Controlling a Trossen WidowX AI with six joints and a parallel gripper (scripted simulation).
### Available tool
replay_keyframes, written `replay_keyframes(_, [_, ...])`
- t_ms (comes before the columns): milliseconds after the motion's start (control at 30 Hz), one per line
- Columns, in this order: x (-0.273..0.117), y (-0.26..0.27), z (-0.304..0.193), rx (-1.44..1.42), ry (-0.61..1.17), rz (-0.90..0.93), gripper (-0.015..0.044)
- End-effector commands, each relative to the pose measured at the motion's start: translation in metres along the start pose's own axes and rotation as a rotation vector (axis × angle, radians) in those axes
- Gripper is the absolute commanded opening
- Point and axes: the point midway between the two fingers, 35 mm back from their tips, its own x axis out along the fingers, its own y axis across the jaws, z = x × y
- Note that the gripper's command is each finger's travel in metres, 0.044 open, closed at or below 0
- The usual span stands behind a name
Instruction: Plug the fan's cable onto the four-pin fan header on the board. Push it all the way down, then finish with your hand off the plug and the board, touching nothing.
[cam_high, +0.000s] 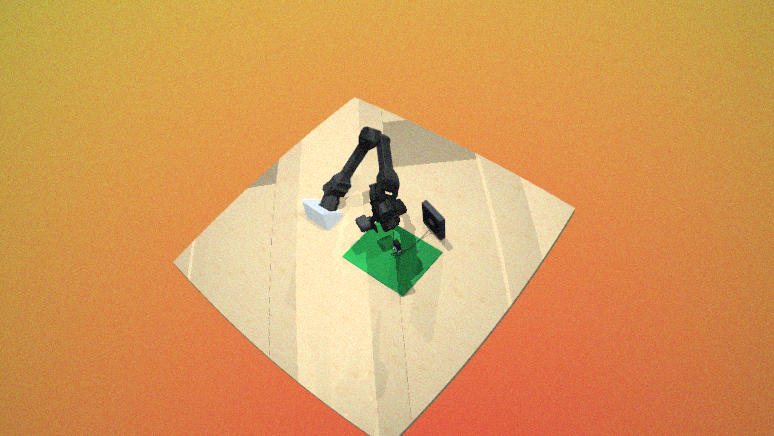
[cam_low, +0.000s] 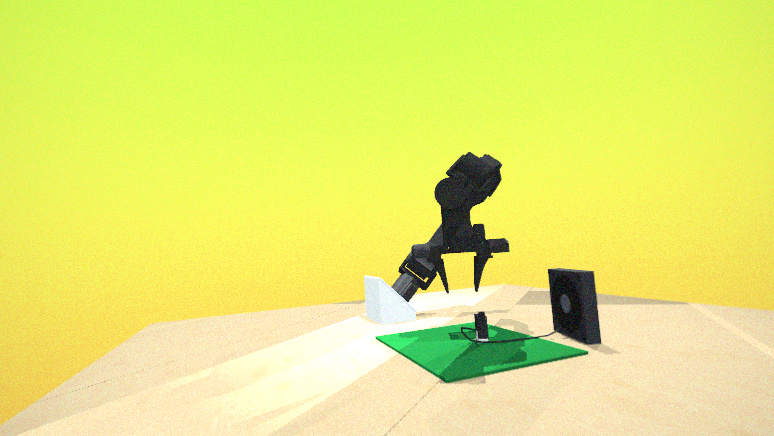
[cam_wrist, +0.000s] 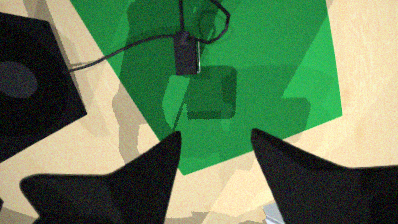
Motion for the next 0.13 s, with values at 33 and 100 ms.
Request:
replay_keyframes(33, [0.005,-0.022,-0.055,0.005,0.014,-0.002,0.0260])
replay_keyframes(100, [0.007,-0.025,-0.062,0.005,0.014,-0.002,0.0260])
